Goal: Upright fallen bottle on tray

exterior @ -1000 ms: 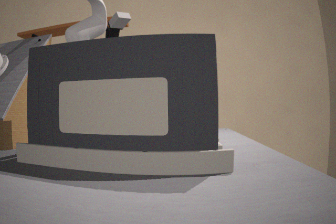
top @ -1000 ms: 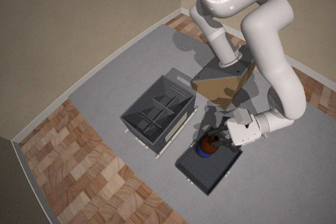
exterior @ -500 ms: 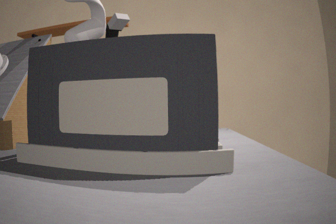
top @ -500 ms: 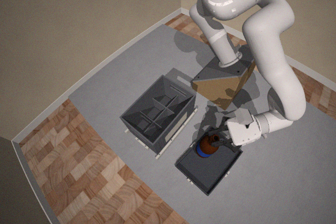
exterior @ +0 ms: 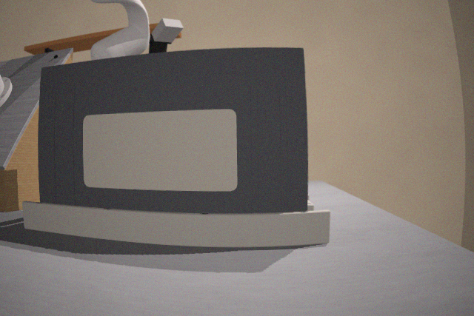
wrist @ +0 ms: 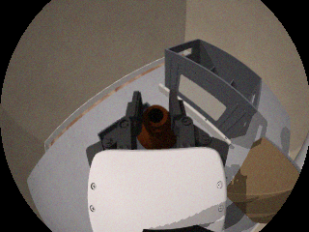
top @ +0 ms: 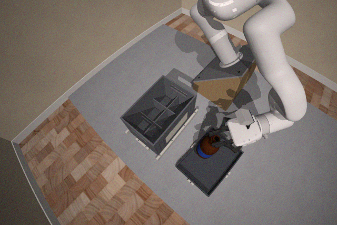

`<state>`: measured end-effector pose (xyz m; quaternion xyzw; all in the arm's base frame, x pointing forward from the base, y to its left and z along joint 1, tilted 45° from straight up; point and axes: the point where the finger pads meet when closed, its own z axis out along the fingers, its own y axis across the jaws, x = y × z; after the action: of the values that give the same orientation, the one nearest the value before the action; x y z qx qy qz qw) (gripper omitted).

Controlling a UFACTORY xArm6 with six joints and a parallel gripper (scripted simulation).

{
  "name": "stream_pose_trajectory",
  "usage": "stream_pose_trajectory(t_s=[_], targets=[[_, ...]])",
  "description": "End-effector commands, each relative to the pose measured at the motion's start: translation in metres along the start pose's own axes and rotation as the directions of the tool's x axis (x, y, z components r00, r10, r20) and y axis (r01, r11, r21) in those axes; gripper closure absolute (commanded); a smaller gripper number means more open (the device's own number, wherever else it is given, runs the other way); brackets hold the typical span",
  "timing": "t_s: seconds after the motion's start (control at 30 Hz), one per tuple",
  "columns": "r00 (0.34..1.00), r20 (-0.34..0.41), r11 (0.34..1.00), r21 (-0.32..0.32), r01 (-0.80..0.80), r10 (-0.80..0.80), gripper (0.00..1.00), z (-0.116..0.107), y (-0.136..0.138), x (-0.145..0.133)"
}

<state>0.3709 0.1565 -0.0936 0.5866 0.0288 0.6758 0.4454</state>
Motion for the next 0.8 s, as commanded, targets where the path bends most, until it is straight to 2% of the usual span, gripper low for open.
stream_pose_trajectory(t_s=[0.0,0.77], targets=[[1.0,0.0,1.0,0.0,-0.004,0.004,1.0,-0.0001,-0.0009,0.0016],[1.0,0.0,1.0,0.0,-0.004,0.004,1.0,0.0015,-0.0009,-0.0072]])
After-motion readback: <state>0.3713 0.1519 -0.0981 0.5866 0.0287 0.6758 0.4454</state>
